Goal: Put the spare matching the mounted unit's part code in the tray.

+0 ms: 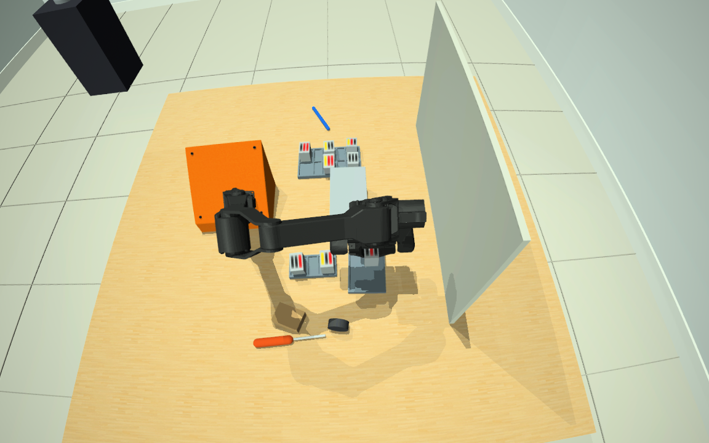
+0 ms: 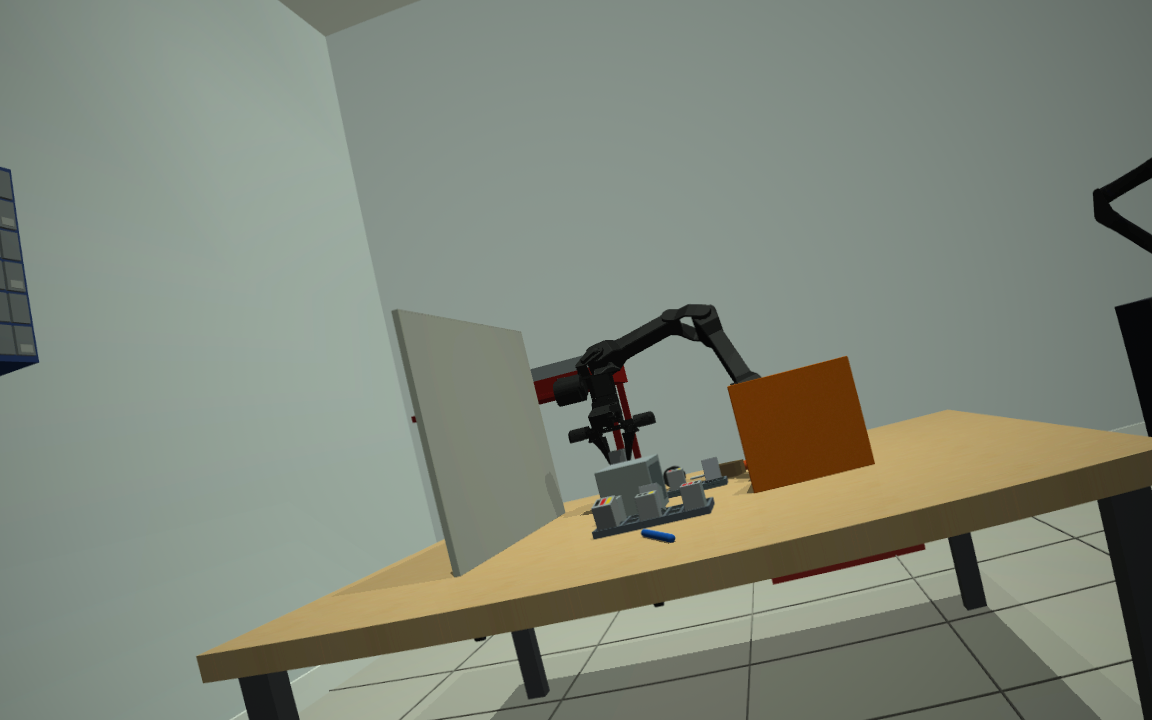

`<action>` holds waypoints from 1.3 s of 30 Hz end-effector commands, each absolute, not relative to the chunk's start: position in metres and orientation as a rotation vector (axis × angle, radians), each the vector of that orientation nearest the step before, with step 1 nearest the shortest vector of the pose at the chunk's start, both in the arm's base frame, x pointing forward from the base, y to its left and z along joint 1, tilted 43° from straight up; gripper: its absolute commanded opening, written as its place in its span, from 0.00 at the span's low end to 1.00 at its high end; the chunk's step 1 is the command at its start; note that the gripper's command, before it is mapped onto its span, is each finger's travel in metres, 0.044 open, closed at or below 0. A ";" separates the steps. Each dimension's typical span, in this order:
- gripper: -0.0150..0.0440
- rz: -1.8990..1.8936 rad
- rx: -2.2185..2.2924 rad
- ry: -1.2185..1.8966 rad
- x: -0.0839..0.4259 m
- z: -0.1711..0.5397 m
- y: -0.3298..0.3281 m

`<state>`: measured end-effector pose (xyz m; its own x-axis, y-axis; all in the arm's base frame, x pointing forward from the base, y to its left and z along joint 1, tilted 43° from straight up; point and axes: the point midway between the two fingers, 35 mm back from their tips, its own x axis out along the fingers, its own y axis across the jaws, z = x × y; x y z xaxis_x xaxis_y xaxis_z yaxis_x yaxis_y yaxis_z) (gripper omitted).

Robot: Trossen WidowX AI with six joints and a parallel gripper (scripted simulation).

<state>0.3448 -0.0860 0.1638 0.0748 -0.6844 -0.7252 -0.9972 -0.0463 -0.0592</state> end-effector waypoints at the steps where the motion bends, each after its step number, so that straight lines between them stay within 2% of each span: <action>1: 0.25 0.720 -1.794 1.661 0.344 0.161 -0.087; 39: 0.25 0.722 -1.789 1.665 0.344 0.138 -0.110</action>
